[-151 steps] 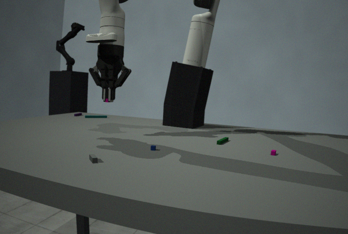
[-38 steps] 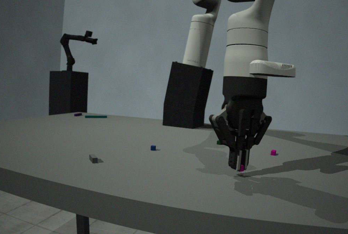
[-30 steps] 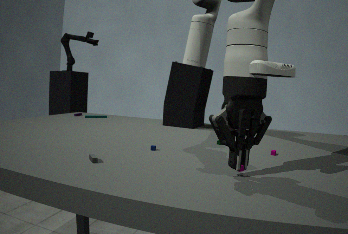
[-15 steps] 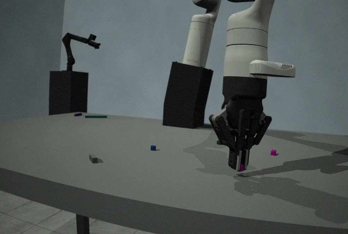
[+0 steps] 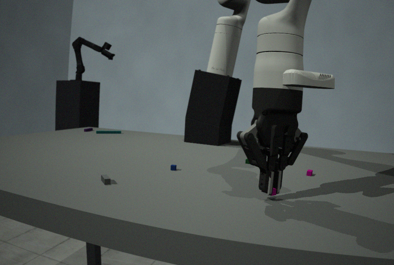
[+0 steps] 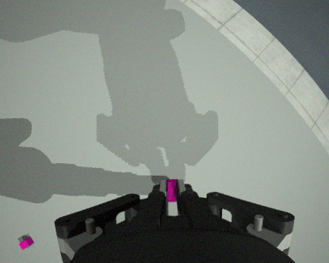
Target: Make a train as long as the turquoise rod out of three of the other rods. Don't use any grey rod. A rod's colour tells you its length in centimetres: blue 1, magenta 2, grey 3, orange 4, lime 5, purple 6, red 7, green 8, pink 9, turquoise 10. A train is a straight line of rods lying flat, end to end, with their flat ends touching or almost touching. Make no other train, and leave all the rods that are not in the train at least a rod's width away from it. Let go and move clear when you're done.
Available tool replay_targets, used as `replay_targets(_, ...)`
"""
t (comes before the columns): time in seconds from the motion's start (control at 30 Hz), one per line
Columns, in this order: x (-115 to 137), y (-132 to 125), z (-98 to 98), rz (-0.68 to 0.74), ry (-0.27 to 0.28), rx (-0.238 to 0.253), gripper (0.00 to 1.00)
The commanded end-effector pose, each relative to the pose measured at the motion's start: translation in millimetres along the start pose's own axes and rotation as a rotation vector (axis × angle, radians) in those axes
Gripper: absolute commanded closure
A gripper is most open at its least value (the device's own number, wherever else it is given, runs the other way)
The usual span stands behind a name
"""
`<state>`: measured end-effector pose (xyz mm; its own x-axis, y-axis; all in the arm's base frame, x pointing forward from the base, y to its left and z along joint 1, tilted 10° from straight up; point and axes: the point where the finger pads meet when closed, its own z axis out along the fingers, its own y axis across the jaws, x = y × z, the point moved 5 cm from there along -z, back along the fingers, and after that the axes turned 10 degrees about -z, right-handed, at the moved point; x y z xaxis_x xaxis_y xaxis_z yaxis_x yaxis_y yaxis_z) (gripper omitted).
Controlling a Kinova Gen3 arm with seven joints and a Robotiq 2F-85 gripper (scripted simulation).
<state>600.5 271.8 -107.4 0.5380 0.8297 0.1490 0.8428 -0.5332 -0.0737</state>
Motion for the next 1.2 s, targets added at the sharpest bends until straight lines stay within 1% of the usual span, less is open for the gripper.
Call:
replay_targets(0.0, 0.1, 0.4, 1.6, 0.0, 0.0, -0.001, 0.95)
replay_targets(0.4, 0.1, 0.5, 7.8, 0.0, 0.0, -0.001, 0.95)
replay_targets(1.17, 0.1, 0.5, 8.0, 0.0, 0.0, -0.001, 0.95)
